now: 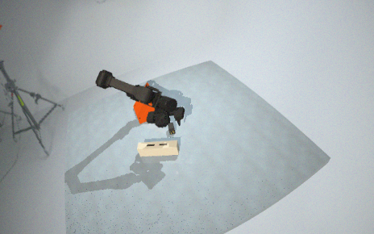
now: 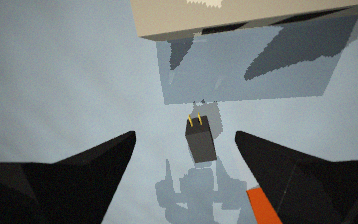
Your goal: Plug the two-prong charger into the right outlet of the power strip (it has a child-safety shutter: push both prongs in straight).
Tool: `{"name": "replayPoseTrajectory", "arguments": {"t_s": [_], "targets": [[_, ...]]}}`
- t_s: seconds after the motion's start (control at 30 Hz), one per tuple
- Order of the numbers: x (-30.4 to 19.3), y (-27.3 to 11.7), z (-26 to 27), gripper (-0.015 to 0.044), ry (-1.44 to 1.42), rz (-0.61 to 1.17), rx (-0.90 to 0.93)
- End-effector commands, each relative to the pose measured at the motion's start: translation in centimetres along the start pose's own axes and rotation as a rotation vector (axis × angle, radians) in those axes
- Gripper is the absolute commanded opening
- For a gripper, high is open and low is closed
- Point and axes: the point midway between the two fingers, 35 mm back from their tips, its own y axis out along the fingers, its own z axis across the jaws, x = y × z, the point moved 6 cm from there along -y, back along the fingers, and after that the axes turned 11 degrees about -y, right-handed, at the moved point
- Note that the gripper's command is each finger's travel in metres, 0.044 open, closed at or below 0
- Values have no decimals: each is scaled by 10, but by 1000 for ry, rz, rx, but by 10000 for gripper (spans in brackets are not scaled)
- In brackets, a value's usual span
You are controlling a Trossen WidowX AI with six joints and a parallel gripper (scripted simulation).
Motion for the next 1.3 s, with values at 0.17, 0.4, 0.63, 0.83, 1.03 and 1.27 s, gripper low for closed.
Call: {"name": "replayPoseTrajectory", "arguments": {"t_s": [0.17, 0.4, 0.63, 0.83, 1.03, 1.27], "targets": [[-39, 7, 5, 440, -242, 4, -134], [-52, 9, 5, 440, -323, 4, -181], [-51, 11, 5, 440, -323, 4, -181], [-50, 22, 3, 440, -322, 3, -181], [-50, 27, 3, 440, -322, 3, -181], [-49, 38, 1, 440, -323, 3, -181]]}}
